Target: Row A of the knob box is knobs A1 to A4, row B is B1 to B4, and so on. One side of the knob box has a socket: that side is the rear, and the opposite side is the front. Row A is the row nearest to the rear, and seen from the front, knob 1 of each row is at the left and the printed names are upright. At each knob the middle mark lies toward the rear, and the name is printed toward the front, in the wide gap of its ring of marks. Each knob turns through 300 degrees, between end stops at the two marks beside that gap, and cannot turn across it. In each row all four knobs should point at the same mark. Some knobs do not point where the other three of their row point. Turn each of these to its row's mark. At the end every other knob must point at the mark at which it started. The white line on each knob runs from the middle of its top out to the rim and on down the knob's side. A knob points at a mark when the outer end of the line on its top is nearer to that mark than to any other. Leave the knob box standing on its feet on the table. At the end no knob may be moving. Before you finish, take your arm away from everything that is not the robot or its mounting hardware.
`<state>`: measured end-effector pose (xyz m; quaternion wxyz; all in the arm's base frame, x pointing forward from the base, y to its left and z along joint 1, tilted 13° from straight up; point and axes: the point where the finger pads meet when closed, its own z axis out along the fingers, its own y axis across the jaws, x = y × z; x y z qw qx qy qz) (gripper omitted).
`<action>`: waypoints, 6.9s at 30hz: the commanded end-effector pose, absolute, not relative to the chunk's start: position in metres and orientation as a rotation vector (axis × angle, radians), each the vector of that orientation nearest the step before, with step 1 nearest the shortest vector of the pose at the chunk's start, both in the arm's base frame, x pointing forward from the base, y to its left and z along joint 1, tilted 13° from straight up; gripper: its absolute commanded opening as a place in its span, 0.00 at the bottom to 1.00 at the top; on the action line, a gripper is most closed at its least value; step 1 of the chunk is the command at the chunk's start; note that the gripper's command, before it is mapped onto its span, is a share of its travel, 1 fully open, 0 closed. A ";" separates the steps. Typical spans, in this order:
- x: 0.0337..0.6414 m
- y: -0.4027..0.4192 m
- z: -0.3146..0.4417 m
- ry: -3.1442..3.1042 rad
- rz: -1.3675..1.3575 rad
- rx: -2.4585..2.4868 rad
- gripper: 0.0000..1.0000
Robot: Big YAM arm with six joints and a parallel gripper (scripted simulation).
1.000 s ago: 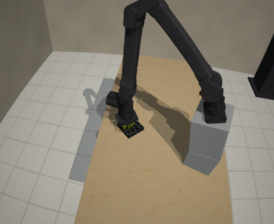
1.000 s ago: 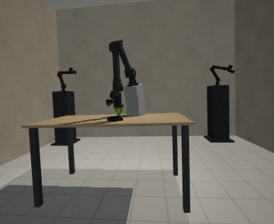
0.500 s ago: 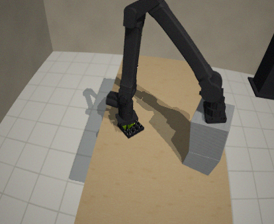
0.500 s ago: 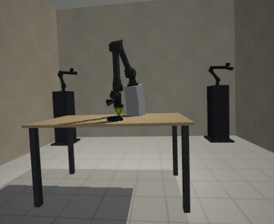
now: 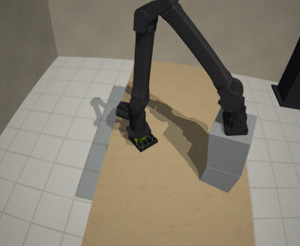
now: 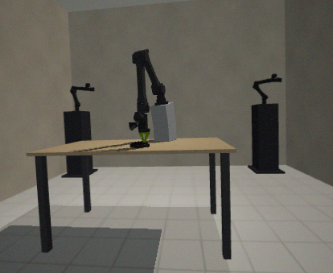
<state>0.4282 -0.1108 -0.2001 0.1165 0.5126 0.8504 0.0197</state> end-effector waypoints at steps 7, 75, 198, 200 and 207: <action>0.432 -0.109 -0.209 2.490 0.055 1.493 0.19; 0.428 -0.108 -0.211 2.498 0.051 1.498 0.08; 0.428 -0.106 -0.185 1.511 0.216 2.525 0.19; 0.427 -0.105 -0.180 1.513 0.216 2.524 0.19; 0.426 -0.106 -0.166 1.508 0.220 2.521 0.19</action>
